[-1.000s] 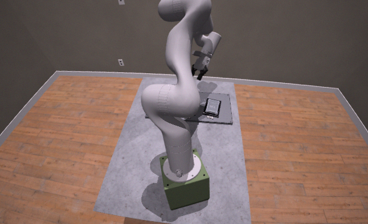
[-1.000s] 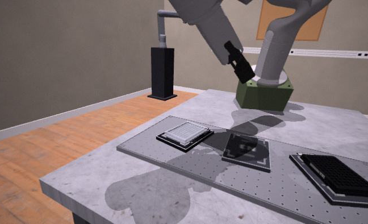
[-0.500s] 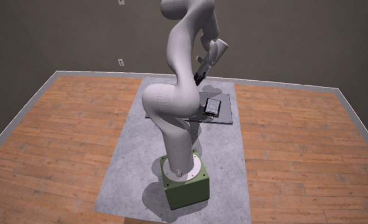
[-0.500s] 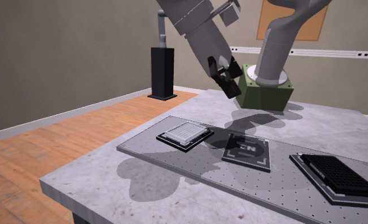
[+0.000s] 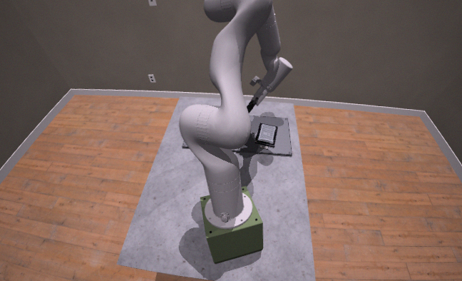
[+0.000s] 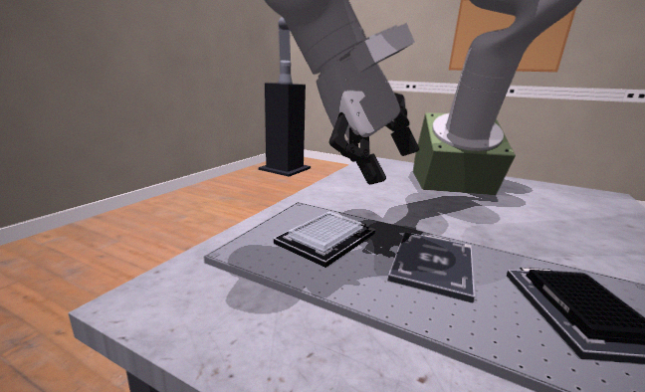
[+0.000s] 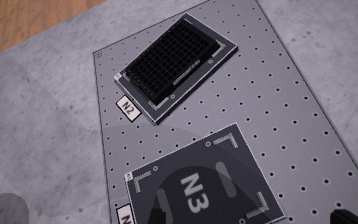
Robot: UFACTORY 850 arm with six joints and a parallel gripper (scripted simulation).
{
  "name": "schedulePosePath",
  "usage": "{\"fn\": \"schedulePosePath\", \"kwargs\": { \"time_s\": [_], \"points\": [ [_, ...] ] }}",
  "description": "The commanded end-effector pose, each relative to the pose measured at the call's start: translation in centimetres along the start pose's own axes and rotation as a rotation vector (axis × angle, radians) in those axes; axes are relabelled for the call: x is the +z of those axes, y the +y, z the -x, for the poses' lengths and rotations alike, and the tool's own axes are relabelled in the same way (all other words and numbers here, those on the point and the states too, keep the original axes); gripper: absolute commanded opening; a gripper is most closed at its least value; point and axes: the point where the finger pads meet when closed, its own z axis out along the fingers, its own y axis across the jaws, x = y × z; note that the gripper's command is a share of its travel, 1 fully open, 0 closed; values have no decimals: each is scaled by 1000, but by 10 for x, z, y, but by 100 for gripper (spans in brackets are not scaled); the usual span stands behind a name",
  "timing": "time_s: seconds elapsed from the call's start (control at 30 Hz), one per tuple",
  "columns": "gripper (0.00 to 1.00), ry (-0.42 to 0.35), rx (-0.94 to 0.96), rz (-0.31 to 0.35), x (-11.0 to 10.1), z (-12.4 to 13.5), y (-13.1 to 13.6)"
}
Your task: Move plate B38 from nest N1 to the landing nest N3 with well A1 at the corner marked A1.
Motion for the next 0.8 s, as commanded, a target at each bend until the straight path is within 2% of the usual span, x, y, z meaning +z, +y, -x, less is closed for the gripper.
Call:
{"fn": "schedulePosePath", "kwargs": {
  "time_s": [0.0,0.1,0.6,0.67,0.77],
  "points": [
    [100,-3,127,85,2,17,2],
    [100,-4,156,101,2,19,2],
    [100,-35,604,321,1,82,-14],
    [100,-35,604,321,1,82,-14],
    [100,-45,696,359,0,95,-21]
  ]
}}
